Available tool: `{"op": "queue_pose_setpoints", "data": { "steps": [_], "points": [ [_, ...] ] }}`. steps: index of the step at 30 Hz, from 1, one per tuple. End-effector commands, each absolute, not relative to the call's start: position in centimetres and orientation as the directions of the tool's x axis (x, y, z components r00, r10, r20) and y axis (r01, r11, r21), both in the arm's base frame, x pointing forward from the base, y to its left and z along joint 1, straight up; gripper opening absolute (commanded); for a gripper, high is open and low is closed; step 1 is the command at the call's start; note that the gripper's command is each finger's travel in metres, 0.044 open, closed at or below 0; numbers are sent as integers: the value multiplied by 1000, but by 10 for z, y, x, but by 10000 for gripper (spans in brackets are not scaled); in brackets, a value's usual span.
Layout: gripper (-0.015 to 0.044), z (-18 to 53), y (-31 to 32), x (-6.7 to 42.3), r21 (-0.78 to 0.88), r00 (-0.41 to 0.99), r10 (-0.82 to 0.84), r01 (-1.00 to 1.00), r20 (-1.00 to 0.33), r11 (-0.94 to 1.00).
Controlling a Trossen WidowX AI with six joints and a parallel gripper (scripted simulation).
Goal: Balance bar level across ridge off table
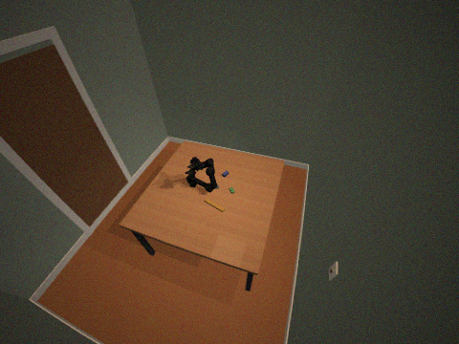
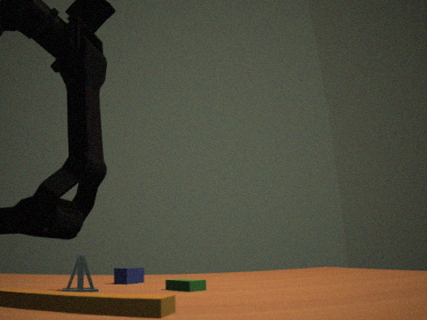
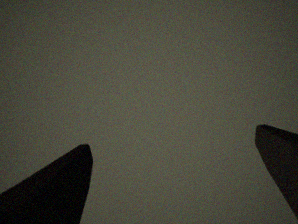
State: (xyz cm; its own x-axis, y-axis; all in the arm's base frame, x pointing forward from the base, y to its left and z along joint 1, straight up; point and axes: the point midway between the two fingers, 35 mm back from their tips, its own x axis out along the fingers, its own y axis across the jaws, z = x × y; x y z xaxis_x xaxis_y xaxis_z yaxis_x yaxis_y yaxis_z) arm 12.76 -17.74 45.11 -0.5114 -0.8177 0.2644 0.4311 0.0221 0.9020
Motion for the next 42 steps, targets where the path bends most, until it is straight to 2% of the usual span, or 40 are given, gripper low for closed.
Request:
{"op": "queue_pose_setpoints", "data": {
  "steps": [1, 3, 4, 26, 42],
  "points": [
    [374, 452, -177, 126, 903, -514, -816, 430, 265, 23],
    [321, 456, -175, 117, 908, -536, -799, 418, 273, 30],
    [315, 458, -174, 111, 911, -552, -786, 410, 279, 36],
    [315, 494, -134, -15, 913, -841, -455, 388, 295, -127],
    [315, 499, -86, -75, 918, -951, -177, 295, 254, -265]
  ]
}}
